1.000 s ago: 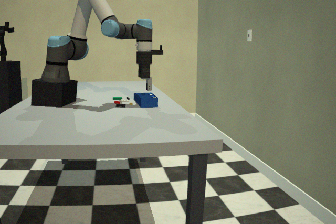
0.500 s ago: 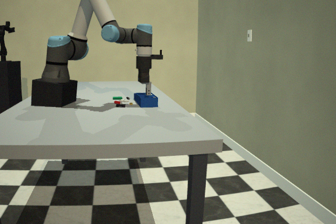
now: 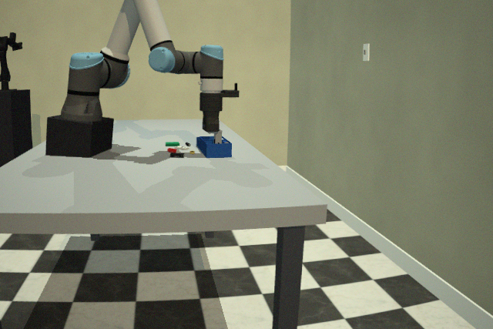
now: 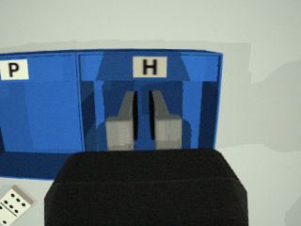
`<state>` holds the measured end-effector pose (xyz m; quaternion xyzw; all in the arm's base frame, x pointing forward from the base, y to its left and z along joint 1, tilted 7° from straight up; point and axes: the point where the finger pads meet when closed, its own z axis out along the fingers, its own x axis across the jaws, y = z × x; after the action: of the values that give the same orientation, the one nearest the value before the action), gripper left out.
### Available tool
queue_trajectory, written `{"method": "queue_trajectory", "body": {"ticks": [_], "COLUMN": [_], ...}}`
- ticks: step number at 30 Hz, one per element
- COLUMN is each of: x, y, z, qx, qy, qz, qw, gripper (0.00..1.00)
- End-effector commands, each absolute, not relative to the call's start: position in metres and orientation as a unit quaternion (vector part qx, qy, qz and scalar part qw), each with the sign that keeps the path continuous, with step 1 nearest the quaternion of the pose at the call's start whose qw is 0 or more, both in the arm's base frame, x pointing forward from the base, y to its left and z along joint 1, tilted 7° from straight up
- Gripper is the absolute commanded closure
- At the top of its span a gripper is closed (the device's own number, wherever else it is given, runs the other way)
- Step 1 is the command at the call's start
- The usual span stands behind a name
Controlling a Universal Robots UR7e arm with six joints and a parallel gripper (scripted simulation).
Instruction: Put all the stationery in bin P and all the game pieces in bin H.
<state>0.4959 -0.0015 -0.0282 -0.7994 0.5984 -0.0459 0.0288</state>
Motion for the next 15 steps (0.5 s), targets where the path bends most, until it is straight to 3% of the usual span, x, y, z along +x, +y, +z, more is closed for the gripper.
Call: {"method": "queue_trajectory", "body": {"ticks": [1,15], "x": [0.4985,0.4987], "y": [-0.0011,-0.0017], "z": [-0.0310,-0.0301], "qx": [-0.800,-0.799], "qy": [0.598,0.598], "qz": [-0.049,-0.050], "qw": [0.030,0.030], "gripper": [0.69,0.69]}}
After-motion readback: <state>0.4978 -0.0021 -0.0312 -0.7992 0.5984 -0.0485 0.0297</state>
